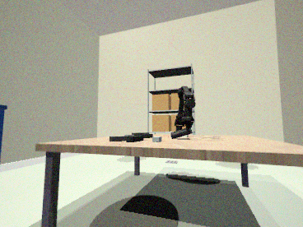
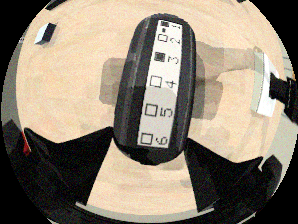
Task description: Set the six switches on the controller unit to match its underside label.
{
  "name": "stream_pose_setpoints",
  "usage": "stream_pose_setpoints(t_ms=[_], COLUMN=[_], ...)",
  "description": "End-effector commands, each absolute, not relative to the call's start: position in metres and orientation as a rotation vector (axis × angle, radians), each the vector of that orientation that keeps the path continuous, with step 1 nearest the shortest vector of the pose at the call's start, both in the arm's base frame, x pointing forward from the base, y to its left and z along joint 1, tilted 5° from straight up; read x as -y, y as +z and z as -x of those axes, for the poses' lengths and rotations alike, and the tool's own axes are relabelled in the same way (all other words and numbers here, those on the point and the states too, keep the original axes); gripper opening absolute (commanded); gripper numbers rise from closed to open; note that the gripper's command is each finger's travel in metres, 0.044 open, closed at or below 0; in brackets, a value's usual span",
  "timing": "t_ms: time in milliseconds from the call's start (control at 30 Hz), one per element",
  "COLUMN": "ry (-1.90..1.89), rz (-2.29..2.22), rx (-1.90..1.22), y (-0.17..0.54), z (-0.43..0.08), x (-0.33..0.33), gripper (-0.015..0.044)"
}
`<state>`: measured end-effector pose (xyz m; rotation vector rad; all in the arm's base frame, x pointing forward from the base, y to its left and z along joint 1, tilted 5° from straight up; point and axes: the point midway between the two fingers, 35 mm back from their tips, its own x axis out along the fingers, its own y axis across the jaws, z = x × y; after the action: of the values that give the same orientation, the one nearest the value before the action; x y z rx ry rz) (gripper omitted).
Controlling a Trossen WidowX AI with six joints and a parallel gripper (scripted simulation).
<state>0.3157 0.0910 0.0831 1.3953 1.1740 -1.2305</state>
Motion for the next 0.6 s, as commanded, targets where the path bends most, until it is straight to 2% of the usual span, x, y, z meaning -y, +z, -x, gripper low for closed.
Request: stream_pose_setpoints(t_ms=[0, 567], ry=[-1.220, -1.221], rz=[-1.400, -1.400], rx=[-1.164, -1.164], y=[0.090, 0.100], z=[-0.317, -0.315], x=[-0.087, -0.078], gripper=[0.0336, 0.0336])
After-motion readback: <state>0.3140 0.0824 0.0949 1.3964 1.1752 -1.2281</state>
